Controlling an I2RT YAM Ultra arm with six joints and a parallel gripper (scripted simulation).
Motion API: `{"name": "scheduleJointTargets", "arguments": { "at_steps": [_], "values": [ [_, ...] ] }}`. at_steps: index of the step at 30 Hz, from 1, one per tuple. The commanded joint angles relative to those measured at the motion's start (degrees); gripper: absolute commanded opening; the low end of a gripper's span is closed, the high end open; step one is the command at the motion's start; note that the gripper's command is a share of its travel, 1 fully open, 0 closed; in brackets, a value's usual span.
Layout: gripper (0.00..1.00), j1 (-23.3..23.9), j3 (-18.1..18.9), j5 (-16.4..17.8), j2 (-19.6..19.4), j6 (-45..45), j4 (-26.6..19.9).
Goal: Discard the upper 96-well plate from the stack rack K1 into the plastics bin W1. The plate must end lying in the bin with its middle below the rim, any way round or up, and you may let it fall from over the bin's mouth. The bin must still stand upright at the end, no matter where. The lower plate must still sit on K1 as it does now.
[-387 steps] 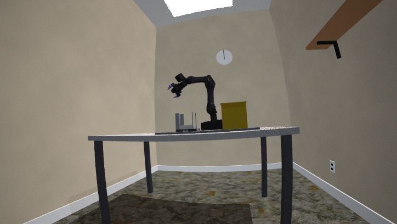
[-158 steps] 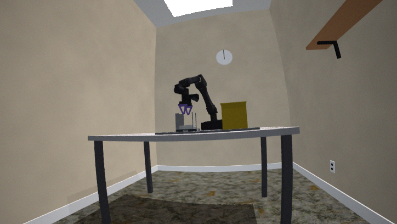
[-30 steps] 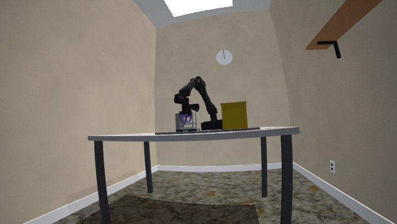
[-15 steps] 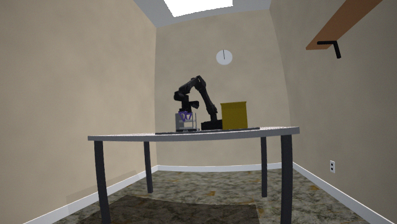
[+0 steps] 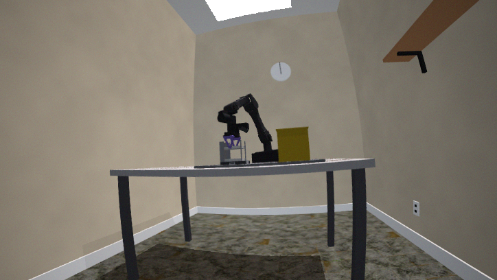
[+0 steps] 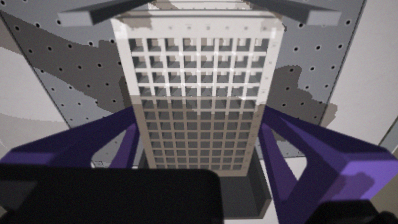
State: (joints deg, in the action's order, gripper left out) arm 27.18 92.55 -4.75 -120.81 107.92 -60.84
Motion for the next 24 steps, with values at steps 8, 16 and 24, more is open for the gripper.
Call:
{"name": "scheduleJointTargets", "arguments": {
  "at_steps": [8, 16, 24],
  "values": [
    [0.0, -1.07, 4.58, 0.22, 2.5, -0.63, -4.93],
    [0.0, -1.23, 6.89, 0.21, 3.0, -0.78, -7.75],
    [0.0, -1.34, 8.72, 0.21, 3.3, -0.87, -9.89]
  ]
}}
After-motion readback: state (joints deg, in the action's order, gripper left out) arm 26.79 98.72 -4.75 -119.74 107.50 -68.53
